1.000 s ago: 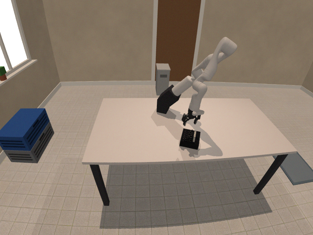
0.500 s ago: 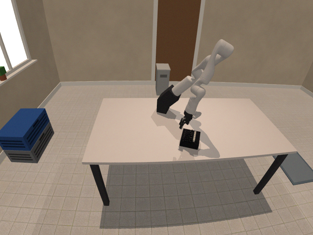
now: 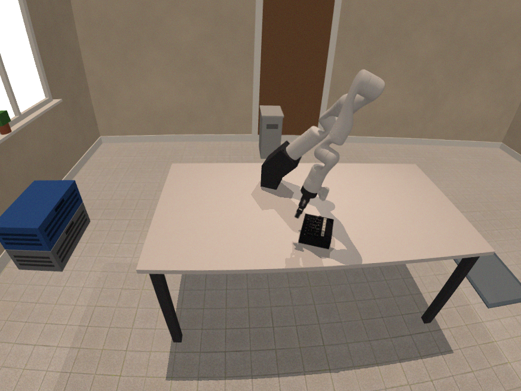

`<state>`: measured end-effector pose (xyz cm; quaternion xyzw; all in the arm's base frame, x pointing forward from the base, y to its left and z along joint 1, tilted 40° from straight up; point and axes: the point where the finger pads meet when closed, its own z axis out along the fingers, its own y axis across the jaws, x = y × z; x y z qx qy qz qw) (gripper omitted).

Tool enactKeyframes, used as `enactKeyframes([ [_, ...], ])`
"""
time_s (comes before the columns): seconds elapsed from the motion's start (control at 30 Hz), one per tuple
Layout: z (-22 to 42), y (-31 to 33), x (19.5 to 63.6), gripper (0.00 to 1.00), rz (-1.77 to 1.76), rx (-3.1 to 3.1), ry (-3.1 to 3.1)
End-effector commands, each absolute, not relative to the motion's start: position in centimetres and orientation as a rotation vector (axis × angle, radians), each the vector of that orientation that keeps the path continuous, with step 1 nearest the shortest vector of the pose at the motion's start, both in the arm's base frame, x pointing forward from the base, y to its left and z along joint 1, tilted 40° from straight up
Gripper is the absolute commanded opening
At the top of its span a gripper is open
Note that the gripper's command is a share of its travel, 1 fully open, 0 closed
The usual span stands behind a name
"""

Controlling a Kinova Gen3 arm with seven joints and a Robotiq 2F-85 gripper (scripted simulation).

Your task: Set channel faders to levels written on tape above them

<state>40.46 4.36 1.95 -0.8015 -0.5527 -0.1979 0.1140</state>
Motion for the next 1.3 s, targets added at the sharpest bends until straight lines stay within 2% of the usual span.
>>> enactKeyframes([
  [0.0, 1.37, 4.44, 40.24, 1.0, -0.575, -2.327, -1.665],
  [1.27, 0.66, 4.17, 40.19, 1.0, -0.577, -2.272, -1.792],
])
